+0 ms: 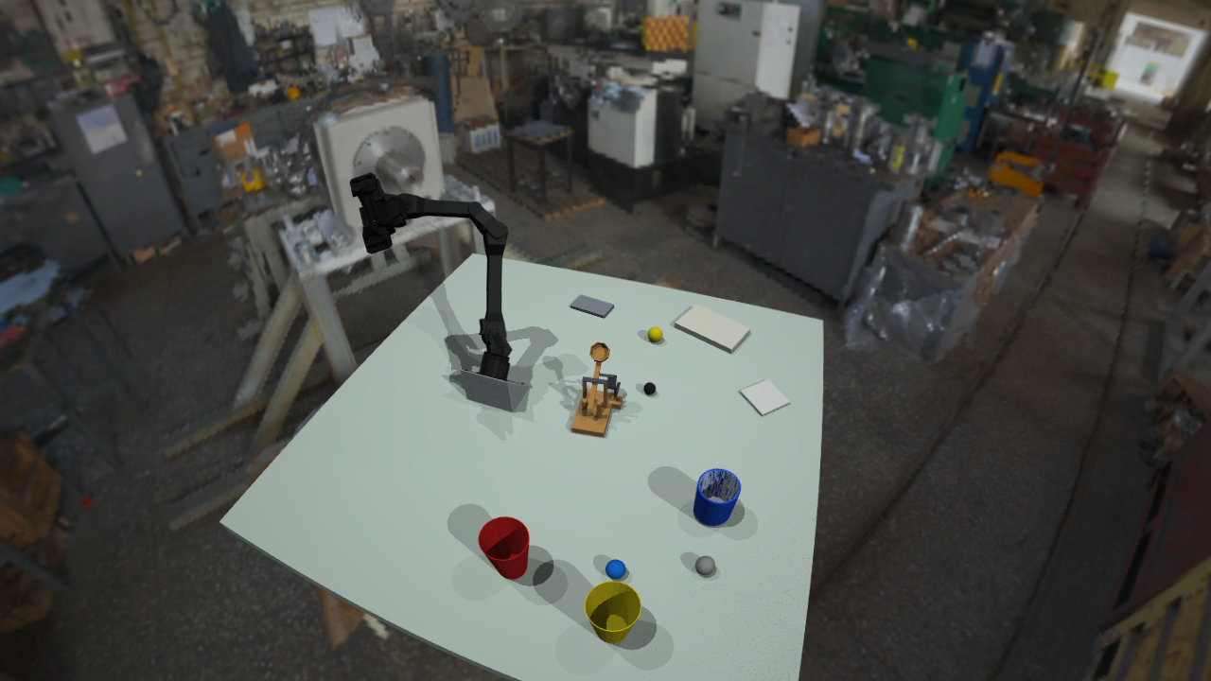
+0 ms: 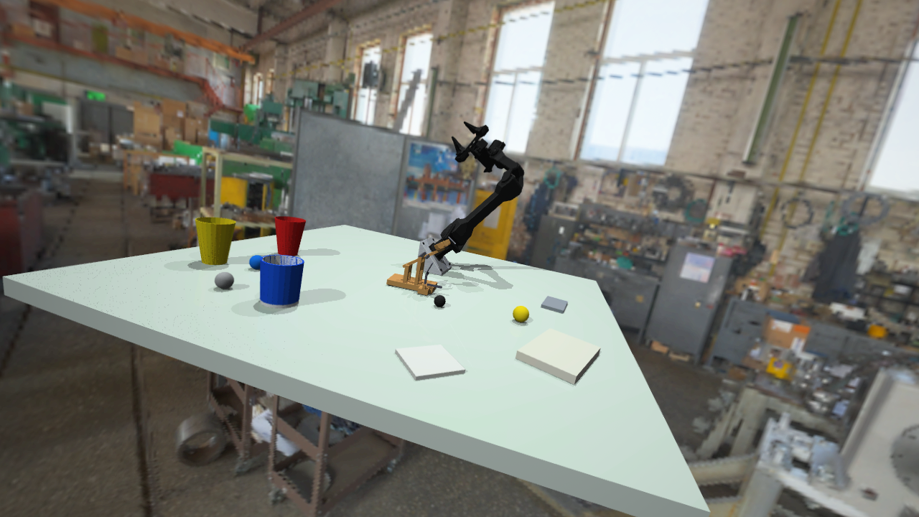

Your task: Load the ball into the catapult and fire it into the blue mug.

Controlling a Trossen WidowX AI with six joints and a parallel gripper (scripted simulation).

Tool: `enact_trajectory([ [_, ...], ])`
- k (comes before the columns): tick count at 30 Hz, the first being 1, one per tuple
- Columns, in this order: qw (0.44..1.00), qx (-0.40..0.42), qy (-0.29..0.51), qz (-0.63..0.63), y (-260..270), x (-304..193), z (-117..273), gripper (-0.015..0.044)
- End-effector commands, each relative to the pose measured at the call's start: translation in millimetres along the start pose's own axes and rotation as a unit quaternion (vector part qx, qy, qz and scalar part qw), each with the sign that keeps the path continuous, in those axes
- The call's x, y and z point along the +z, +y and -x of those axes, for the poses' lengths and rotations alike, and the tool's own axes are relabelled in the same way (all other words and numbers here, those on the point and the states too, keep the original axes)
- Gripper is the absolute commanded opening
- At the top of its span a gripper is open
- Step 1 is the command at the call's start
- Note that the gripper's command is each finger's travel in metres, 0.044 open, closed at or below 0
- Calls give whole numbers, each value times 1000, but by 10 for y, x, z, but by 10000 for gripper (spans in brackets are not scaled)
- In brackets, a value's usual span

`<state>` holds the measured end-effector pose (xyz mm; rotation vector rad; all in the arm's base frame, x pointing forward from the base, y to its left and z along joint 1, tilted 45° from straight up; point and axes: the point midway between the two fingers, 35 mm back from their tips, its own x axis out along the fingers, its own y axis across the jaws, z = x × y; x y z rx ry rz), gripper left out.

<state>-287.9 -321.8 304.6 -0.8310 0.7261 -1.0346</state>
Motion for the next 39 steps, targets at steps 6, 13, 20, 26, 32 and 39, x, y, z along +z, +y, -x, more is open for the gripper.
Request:
enact_trajectory([
  [6,1000,20,-9,10,134,86,-258,440],
  [13,996,54,-7,-71,294,165,-553,440],
  [20,985,91,-13,-146,477,307,-841,440],
  [26,965,141,-26,-220,719,557,-1174,440],
  [32,936,195,-31,-293,990,837,-1463,440],
  [39,887,263,-21,-379,1340,1191,-1734,440],
])
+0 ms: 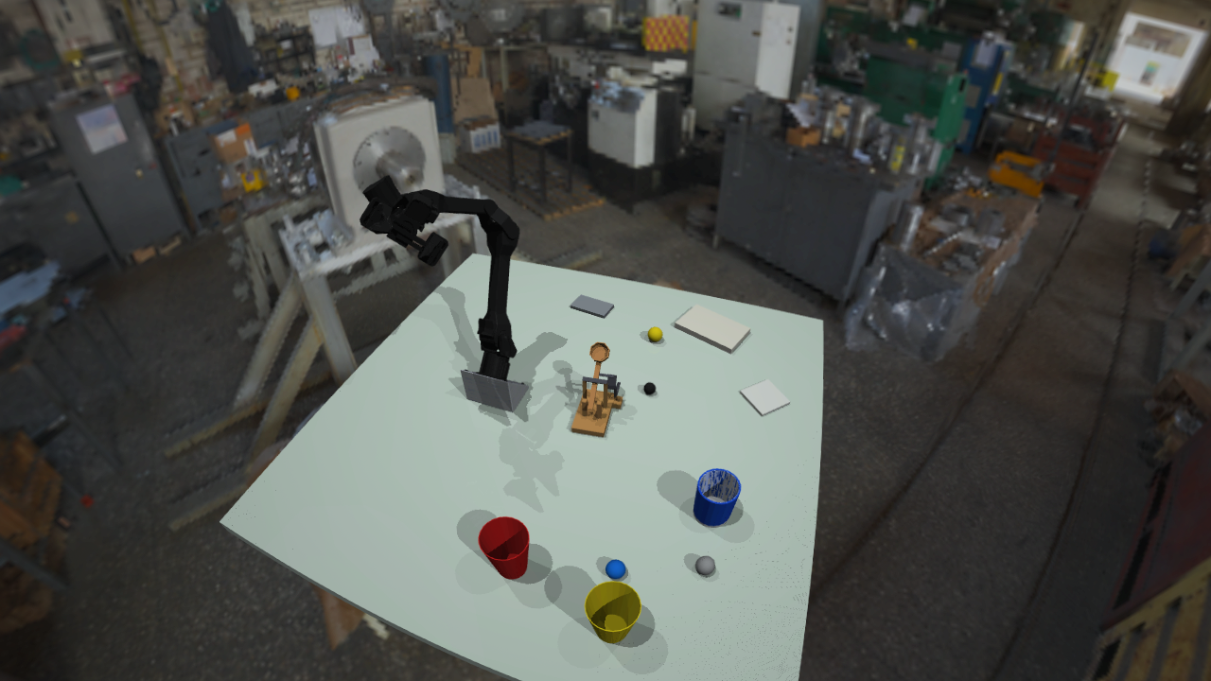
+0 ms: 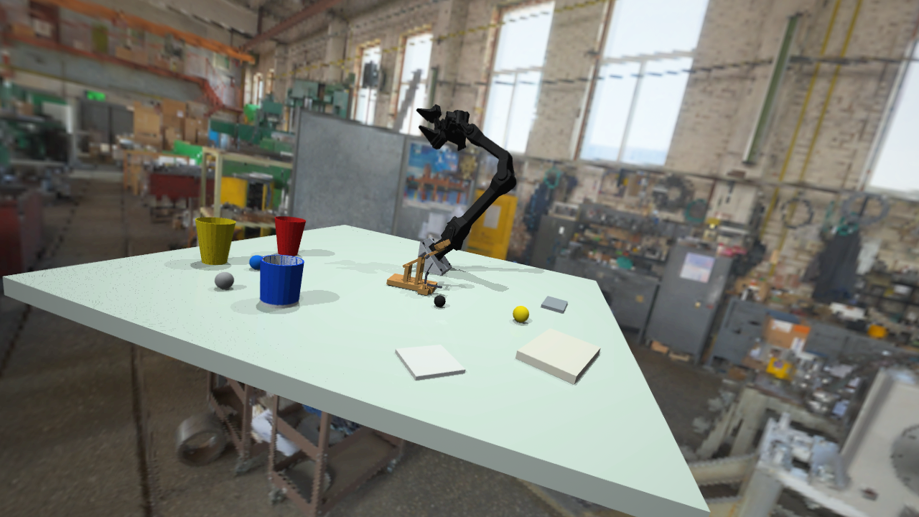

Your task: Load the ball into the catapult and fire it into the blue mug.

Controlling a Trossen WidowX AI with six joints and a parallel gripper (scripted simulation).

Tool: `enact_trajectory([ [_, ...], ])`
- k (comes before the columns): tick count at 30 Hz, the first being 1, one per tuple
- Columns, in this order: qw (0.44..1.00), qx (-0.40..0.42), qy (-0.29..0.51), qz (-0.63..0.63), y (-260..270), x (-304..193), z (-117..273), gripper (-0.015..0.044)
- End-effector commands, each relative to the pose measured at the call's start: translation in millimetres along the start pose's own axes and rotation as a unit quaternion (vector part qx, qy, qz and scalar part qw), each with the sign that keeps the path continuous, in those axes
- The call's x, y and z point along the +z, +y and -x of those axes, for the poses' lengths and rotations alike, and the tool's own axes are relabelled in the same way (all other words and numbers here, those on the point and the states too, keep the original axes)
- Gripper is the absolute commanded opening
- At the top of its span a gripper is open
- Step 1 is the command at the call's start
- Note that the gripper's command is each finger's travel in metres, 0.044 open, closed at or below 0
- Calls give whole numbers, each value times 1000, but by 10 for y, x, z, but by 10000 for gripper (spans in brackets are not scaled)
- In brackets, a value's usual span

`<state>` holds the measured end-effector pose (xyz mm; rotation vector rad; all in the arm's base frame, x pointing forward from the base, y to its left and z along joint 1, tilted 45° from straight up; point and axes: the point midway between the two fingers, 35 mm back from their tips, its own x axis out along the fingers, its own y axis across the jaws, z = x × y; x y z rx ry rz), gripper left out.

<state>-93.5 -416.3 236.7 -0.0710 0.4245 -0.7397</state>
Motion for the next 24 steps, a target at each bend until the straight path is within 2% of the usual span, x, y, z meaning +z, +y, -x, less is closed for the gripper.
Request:
enact_trajectory([
  [1,997,38,13,-61,203,16,-251,440],
  [12,966,139,68,-206,867,135,-848,440],
  [24,901,226,169,-330,1737,242,-1262,440],
])
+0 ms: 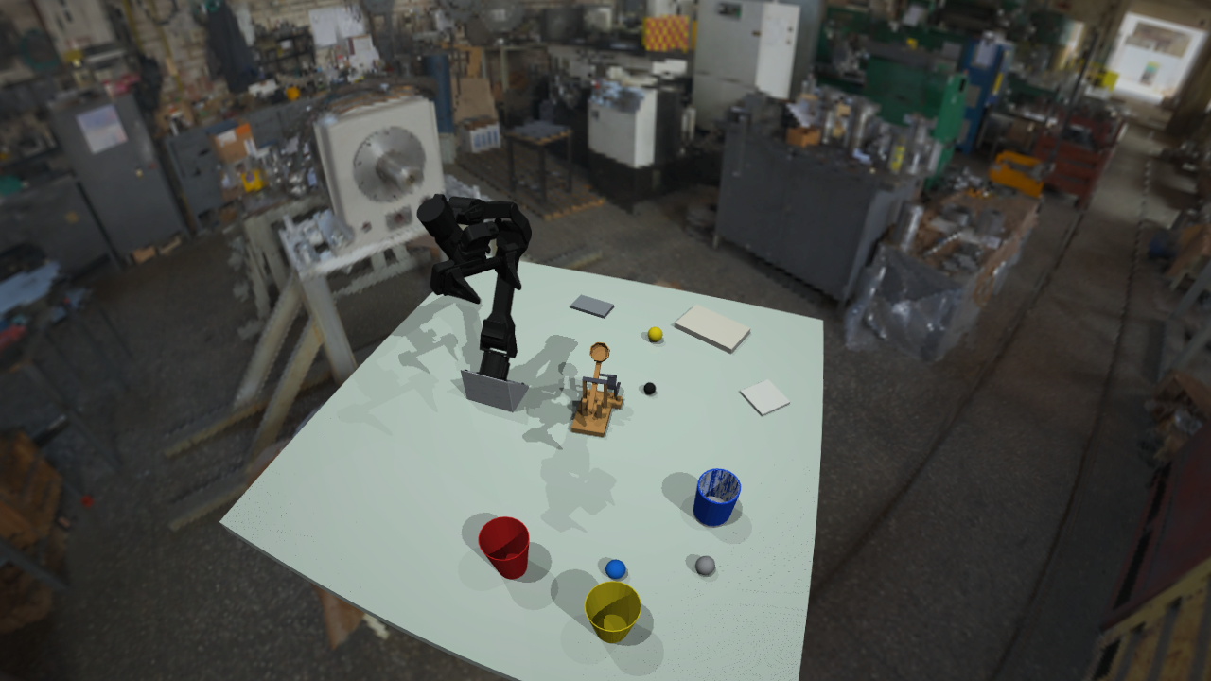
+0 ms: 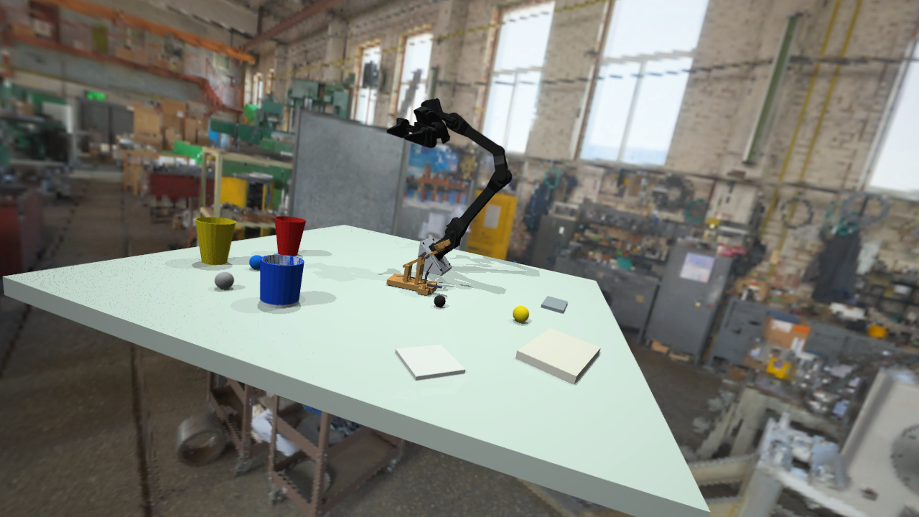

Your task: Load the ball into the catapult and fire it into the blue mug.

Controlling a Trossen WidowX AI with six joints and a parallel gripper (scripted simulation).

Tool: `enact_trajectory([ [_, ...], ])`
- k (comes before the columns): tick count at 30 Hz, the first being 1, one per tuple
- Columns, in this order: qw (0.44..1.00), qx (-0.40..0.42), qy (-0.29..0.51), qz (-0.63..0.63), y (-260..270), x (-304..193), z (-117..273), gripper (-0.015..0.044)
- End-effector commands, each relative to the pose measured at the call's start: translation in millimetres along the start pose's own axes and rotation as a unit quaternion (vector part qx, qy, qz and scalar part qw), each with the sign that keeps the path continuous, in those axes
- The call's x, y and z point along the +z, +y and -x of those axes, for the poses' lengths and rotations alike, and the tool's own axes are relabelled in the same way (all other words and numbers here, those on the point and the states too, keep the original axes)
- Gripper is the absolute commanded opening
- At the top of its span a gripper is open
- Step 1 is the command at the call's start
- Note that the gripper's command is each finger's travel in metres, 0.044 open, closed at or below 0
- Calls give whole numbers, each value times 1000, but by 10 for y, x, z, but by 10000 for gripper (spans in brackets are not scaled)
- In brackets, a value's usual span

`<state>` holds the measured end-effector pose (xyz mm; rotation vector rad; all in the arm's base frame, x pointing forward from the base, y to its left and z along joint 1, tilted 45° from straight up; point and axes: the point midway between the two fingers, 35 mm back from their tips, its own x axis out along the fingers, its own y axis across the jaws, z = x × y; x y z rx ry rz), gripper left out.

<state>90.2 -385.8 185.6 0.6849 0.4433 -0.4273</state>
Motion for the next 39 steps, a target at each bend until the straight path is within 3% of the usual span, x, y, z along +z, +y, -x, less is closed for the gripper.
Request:
enact_trajectory([
  [1,997,20,42,-54,199,-108,-232,440],
  [20,925,41,267,-269,1262,-767,-1014,440],
  [39,781,-86,476,-395,2181,-1663,-1208,440],
])
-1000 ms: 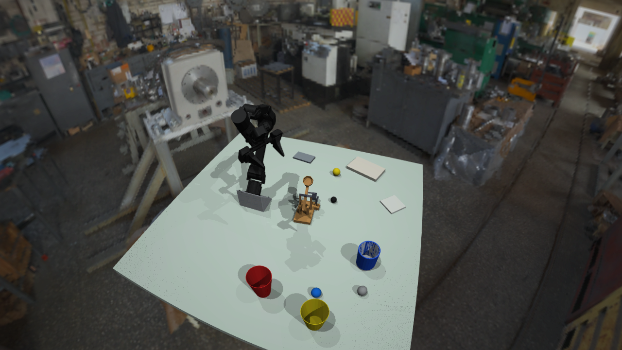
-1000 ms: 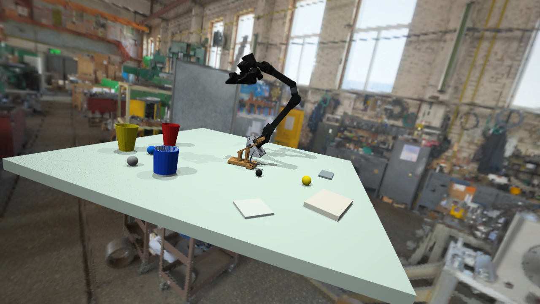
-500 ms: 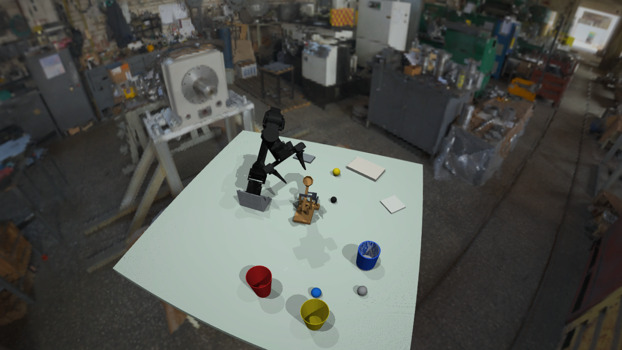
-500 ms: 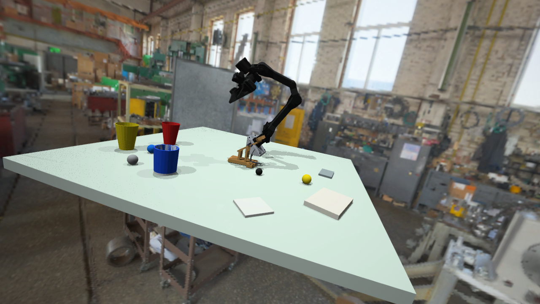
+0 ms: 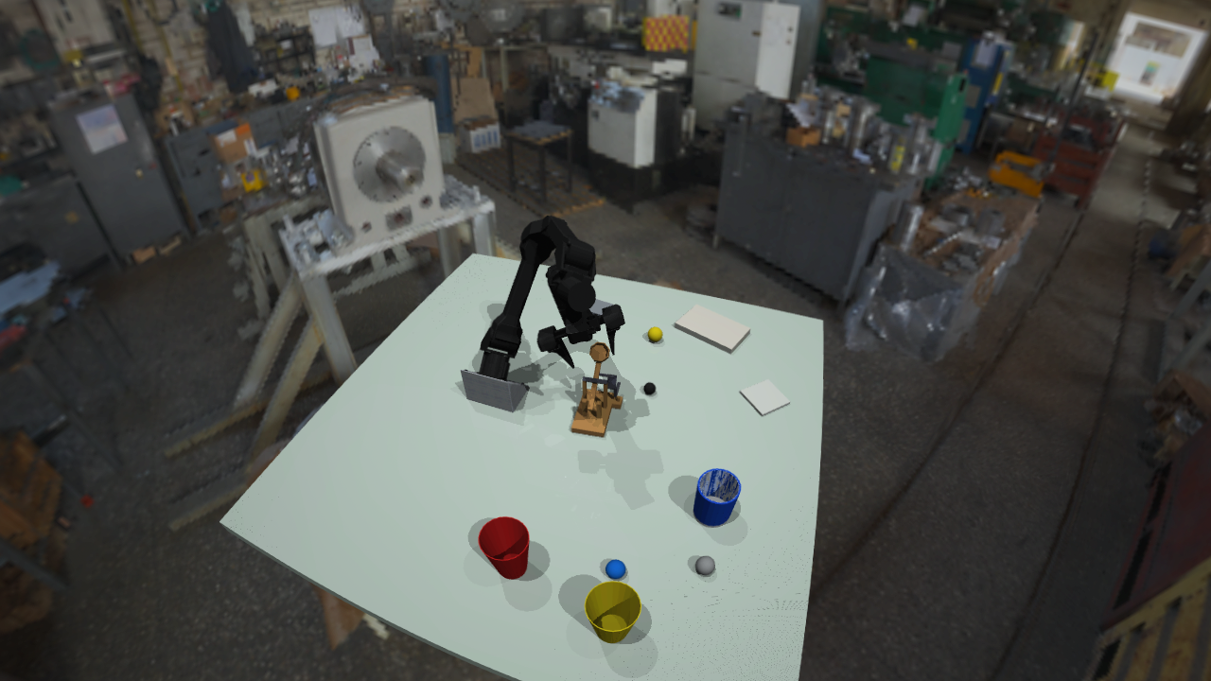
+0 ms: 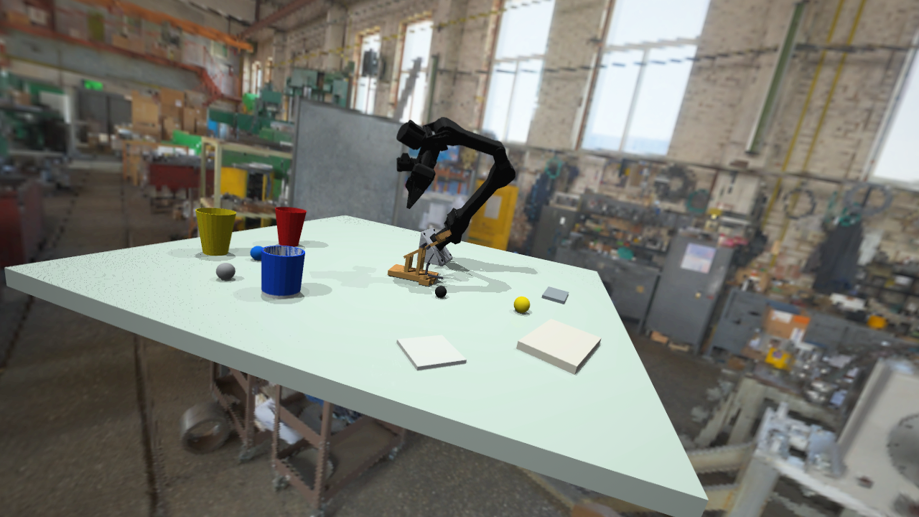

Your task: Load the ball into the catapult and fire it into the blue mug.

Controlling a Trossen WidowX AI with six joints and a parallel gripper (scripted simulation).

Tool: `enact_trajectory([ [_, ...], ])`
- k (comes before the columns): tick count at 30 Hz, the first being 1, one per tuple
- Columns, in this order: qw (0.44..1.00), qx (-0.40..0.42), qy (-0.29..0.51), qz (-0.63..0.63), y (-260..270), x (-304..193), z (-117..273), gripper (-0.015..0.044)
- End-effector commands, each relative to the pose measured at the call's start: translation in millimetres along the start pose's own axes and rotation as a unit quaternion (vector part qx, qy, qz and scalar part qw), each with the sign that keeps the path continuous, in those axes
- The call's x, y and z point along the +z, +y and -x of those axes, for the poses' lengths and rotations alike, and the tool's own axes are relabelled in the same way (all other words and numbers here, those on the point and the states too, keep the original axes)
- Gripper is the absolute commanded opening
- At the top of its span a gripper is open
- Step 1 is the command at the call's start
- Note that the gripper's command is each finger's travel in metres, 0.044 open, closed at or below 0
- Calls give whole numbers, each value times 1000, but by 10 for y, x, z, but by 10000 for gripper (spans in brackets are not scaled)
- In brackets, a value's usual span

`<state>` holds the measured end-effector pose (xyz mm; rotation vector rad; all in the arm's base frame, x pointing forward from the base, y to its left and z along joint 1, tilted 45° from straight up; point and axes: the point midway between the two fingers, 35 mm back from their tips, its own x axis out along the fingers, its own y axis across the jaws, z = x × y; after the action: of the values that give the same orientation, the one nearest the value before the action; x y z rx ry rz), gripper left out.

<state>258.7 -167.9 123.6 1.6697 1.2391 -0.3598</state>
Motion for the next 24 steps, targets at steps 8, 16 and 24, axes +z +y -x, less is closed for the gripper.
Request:
enact_trajectory([
  [8,982,-125,74,-117,-38,-507,-480,440],
  [16,971,-168,87,-149,-36,-682,-603,440],
  [24,971,-168,87,-149,-36,-682,-603,282],
])
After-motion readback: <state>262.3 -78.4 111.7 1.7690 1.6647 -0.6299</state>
